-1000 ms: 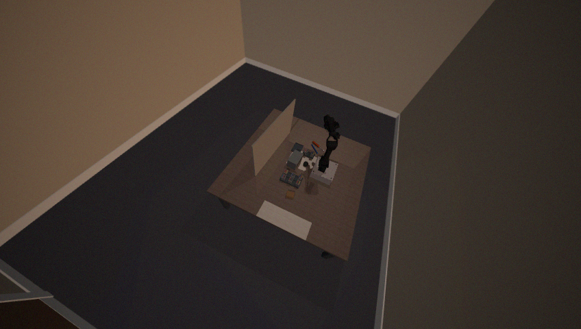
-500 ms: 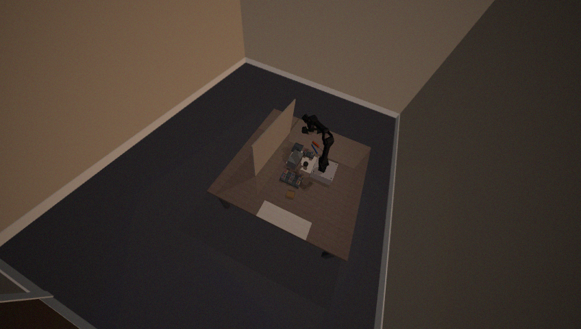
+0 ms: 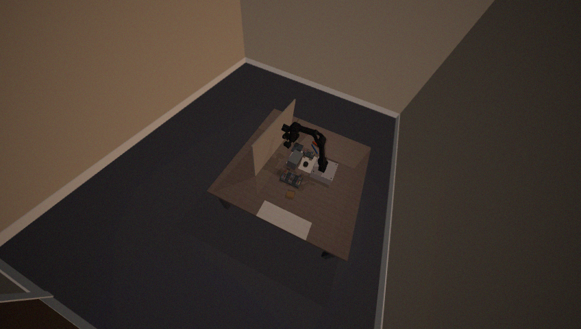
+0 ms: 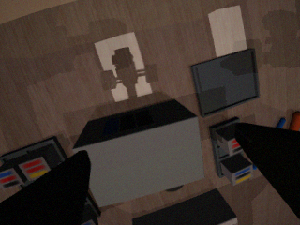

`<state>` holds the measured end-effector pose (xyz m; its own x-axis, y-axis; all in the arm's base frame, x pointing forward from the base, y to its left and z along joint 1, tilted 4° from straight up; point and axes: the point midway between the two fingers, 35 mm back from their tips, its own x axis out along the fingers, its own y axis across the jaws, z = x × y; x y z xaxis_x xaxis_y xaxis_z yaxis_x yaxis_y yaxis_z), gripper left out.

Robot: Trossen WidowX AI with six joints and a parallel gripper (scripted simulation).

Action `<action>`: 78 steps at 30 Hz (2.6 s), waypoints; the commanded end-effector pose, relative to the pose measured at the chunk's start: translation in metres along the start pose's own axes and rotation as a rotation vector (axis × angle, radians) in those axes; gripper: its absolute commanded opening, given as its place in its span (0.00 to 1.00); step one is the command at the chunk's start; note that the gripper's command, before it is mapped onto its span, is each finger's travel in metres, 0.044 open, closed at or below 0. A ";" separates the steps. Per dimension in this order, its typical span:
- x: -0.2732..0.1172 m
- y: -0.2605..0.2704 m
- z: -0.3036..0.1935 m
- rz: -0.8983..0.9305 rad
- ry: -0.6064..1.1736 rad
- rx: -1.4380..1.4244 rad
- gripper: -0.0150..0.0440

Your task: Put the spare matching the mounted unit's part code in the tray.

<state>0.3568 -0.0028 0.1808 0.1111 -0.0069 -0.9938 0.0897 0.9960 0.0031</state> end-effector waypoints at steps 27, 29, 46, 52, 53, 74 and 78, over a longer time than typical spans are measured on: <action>0.032 0.131 -0.082 0.052 0.002 -1.041 1.00; 0.039 0.151 -0.107 0.056 -0.003 -1.268 1.00; 0.095 0.175 -0.169 0.063 -0.020 -1.772 0.76; 0.097 0.175 -0.169 0.063 -0.020 -1.772 0.76; 0.098 0.175 -0.169 0.063 -0.020 -1.772 0.76; 0.130 0.179 -0.168 0.063 -0.020 -1.772 0.76; 0.137 0.179 -0.168 0.063 -0.020 -1.772 0.76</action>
<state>0.2221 0.1908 0.0332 0.0898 0.0531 -0.9945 -0.9896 -0.1077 -0.0952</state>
